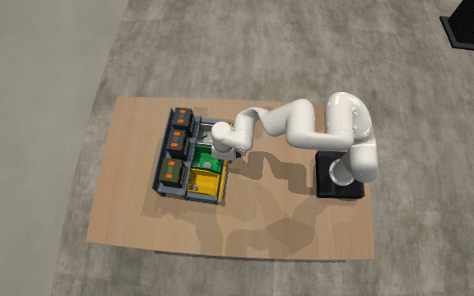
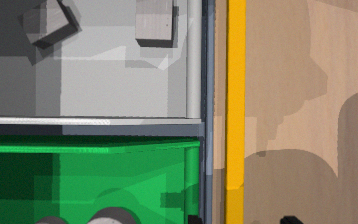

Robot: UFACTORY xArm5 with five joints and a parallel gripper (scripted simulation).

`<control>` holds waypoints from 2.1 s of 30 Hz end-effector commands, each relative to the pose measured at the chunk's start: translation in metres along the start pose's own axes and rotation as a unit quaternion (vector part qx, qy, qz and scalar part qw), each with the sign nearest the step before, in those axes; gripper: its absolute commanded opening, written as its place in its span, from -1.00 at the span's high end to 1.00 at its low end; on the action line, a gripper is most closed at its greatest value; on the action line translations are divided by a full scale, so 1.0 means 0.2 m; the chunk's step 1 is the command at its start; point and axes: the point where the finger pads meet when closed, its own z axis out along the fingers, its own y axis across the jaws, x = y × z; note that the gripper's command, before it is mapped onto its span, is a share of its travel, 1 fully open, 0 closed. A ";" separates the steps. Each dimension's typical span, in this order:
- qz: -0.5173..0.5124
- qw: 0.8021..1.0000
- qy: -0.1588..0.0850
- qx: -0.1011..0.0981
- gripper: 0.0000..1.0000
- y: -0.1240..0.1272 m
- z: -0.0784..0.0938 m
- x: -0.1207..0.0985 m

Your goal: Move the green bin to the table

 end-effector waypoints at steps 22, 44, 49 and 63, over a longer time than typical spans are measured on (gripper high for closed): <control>0.000 1.000 0.003 0.003 0.05 -0.01 0.05 0.00; 0.000 1.000 0.003 0.003 0.05 -0.01 0.09 0.00; 0.000 1.000 0.003 0.003 0.05 -0.01 0.09 0.00; 0.000 1.000 0.003 0.003 0.05 -0.01 0.09 0.00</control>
